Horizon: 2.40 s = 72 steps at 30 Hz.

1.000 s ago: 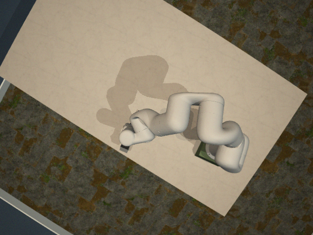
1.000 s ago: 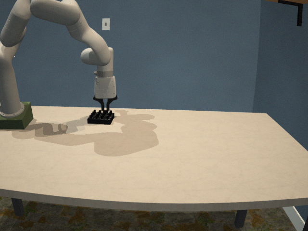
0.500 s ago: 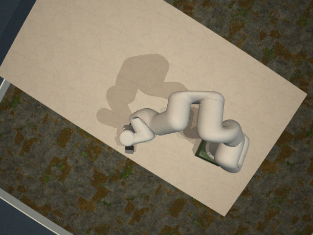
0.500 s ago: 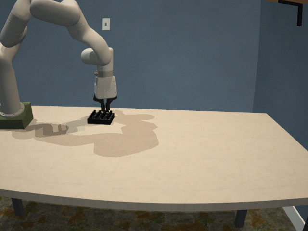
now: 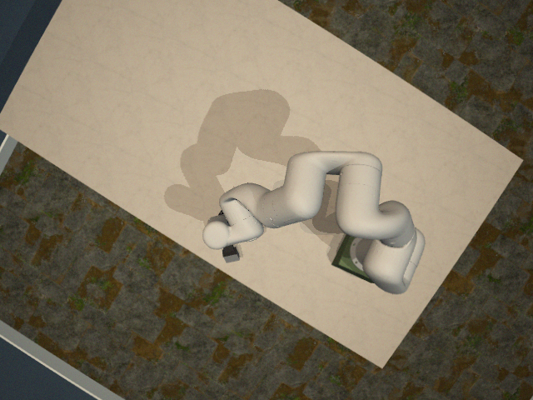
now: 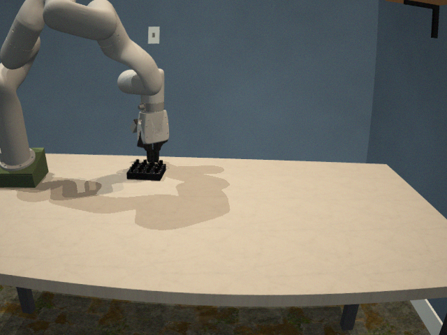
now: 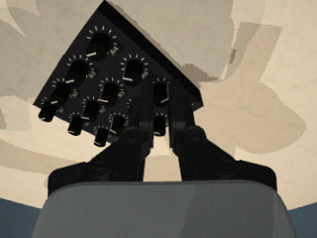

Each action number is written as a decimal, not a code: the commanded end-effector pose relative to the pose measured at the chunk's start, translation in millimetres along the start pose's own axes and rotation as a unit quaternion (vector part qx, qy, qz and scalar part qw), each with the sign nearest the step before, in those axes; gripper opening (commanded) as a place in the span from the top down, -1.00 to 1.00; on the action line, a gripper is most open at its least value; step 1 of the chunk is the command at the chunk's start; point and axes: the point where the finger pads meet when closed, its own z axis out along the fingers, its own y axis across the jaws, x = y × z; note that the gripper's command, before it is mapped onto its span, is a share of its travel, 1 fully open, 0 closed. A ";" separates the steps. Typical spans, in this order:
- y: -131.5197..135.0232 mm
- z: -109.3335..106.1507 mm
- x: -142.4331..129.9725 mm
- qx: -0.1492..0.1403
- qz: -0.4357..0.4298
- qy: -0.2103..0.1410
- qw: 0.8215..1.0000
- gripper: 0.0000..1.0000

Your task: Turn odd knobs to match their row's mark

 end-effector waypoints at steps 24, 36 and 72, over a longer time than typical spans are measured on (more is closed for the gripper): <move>1.5 -1.6 -0.3 -0.001 -0.292 0.002 0.956 0.84; 1.5 -1.6 -0.3 -0.002 -0.354 0.002 0.935 0.84; 1.5 -1.6 -0.3 -0.002 -0.389 0.002 0.921 0.61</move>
